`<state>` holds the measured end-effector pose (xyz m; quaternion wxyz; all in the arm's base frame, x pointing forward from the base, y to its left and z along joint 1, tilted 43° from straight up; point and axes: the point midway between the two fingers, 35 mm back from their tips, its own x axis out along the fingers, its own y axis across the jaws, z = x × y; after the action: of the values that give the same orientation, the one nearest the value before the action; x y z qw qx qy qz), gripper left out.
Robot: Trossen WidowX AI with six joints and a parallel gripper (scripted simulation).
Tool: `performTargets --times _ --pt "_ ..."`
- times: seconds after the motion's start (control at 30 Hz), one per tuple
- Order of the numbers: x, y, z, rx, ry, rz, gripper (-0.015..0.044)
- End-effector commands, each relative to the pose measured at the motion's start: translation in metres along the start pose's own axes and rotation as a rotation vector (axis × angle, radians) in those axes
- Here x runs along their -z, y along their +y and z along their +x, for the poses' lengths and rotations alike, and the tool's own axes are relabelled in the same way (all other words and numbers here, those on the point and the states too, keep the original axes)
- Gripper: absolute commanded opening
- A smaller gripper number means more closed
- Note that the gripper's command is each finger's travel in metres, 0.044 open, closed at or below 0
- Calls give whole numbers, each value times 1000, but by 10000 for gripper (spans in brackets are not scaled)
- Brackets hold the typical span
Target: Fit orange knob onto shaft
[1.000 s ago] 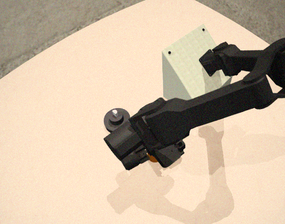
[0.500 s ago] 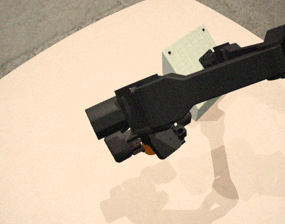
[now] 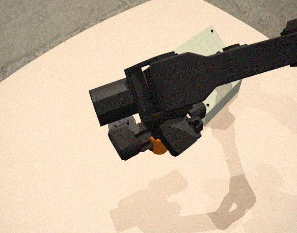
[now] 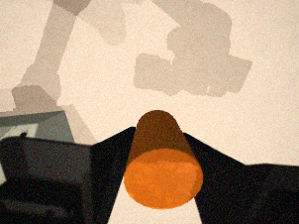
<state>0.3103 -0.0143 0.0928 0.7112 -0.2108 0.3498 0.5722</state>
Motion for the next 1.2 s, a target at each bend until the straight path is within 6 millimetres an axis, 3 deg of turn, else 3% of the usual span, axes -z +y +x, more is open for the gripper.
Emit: performTargets --times 0.0,1.17 --pt "0 3 -5 51 -1 5 0" --pt "2 35 -60 605 8 15 0"
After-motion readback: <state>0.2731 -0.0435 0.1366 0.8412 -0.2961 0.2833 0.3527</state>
